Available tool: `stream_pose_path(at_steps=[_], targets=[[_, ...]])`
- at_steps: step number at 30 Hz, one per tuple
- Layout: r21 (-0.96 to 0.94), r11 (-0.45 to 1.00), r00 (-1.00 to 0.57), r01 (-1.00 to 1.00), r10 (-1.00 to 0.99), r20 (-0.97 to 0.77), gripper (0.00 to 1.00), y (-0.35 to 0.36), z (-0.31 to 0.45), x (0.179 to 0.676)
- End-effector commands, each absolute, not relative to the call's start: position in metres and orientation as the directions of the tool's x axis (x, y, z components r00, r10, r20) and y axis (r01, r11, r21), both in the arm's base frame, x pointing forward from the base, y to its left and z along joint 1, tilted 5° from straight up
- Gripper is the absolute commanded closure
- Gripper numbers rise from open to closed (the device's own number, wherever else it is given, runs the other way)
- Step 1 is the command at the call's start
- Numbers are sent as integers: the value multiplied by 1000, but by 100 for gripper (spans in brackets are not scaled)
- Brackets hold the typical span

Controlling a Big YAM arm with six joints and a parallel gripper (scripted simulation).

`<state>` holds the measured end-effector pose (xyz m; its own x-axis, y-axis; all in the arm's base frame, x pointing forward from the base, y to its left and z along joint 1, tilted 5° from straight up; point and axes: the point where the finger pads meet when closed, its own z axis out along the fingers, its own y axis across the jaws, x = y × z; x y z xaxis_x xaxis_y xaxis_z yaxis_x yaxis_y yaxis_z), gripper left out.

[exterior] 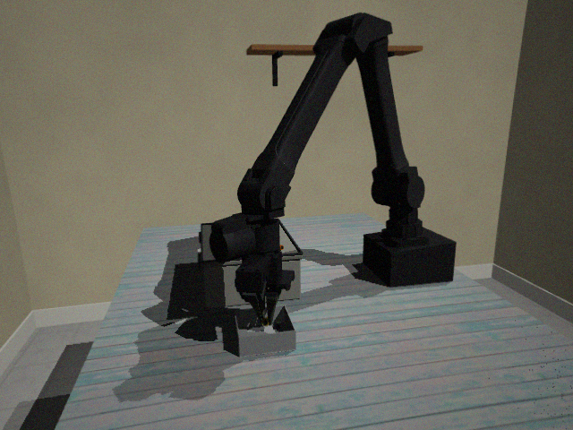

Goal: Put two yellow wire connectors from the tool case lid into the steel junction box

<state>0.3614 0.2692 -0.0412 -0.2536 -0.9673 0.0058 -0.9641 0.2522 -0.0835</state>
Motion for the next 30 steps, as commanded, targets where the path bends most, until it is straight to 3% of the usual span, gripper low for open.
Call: stream_pose_path(at_steps=[1, 30], targets=[[-108, 254, -252, -961, -967, -27, 91, 275, -31, 375], [-102, 254, -254, -962, -967, -19, 91, 270, -49, 371]])
